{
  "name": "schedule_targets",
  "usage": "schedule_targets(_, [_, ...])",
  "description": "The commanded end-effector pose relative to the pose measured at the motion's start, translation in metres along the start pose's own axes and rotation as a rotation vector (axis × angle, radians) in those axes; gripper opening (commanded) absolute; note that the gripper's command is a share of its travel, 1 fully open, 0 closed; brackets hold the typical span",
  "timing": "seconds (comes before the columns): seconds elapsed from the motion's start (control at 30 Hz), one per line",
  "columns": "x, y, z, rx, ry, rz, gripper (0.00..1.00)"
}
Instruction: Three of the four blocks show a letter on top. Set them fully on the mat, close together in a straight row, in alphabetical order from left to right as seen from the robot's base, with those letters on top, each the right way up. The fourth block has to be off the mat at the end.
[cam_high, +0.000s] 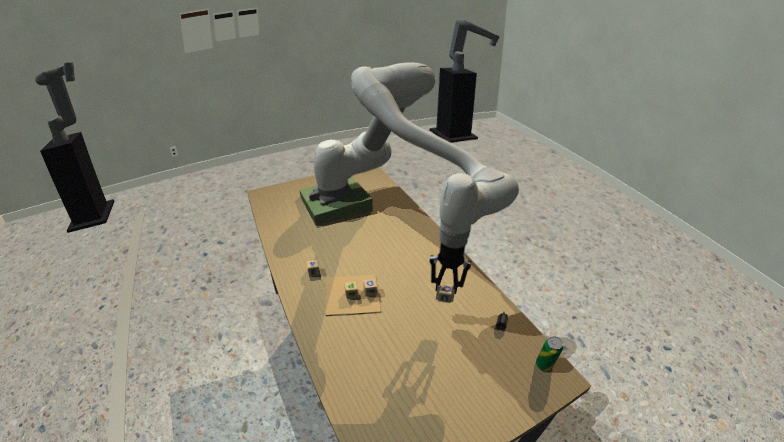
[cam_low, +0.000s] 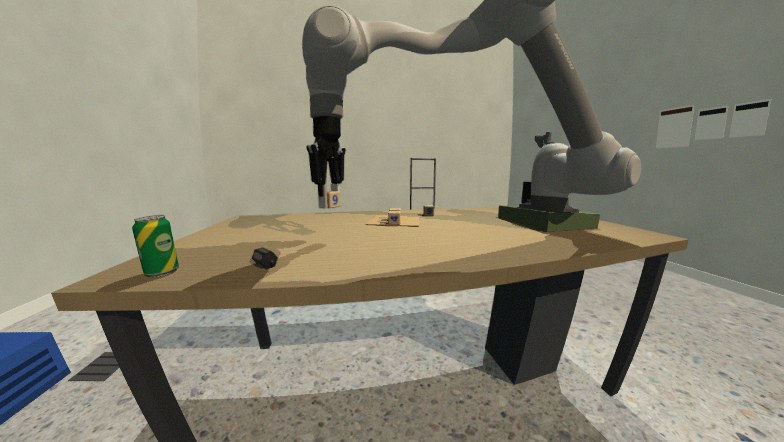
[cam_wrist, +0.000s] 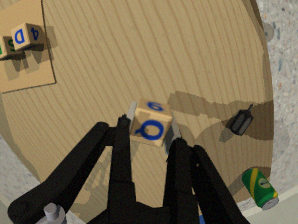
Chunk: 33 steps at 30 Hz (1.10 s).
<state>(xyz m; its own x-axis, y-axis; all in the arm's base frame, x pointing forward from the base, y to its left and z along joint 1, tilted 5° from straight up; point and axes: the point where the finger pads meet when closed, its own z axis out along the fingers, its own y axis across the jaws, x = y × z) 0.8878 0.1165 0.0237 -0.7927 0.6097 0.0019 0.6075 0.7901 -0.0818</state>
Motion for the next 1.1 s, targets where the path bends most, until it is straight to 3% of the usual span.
schedule_targets(0.0, [-0.003,-0.008,-0.002,-0.002,-0.001,0.022,0.33])
schedule_targets(0.07, [-0.015,-0.051,-0.005,-0.002,-0.001,0.138,0.33])
schedule_targets(0.4, [-0.033,-0.163,-0.009,-0.003,-0.001,0.434,0.33])
schedule_targets(0.47, [-0.033,-0.163,-0.009,-0.003,-0.001,0.434,0.33])
schedule_targets(0.5, [-0.035,-0.197,-0.010,-0.003,-0.001,0.524,0.33])
schedule_targets(0.97, [-0.018,-0.347,-0.008,-0.003,0.000,0.942,0.33])
schedule_targets(1.03, [-0.018,-0.347,-0.008,-0.003,0.000,0.942,0.33])
schedule_targets(1.07, [-0.011,-0.371,-0.007,-0.002,0.000,1.013,0.33])
